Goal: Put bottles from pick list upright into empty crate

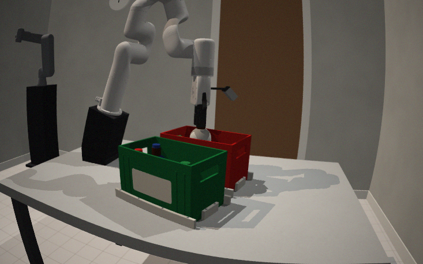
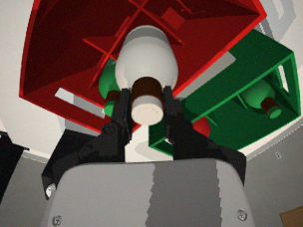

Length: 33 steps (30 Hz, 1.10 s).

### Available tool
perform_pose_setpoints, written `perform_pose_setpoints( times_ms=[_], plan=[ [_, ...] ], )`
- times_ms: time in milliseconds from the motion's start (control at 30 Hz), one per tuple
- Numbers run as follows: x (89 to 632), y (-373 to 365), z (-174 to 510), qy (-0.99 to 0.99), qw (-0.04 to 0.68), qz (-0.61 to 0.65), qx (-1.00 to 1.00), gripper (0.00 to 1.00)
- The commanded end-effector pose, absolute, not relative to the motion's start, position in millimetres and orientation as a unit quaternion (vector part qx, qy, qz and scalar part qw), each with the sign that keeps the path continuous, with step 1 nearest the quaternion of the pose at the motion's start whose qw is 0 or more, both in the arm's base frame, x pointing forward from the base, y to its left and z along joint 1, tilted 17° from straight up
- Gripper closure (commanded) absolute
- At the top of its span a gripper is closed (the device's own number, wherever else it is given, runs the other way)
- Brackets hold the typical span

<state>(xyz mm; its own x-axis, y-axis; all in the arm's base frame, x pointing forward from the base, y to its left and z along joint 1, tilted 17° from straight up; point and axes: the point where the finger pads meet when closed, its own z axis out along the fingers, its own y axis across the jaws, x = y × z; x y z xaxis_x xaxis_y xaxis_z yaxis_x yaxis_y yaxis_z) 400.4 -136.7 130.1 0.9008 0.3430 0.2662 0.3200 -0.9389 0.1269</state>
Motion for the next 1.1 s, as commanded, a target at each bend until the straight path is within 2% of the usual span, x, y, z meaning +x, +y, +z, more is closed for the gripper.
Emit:
perform_pose_setpoints(
  times_ms=[0, 1067],
  plan=[
    [403, -137, 128, 0.17, 0.041, 0.145, 0.974, 1.0],
    [411, -138, 101, 0.17, 0.041, 0.145, 0.974, 1.0]
  ],
)
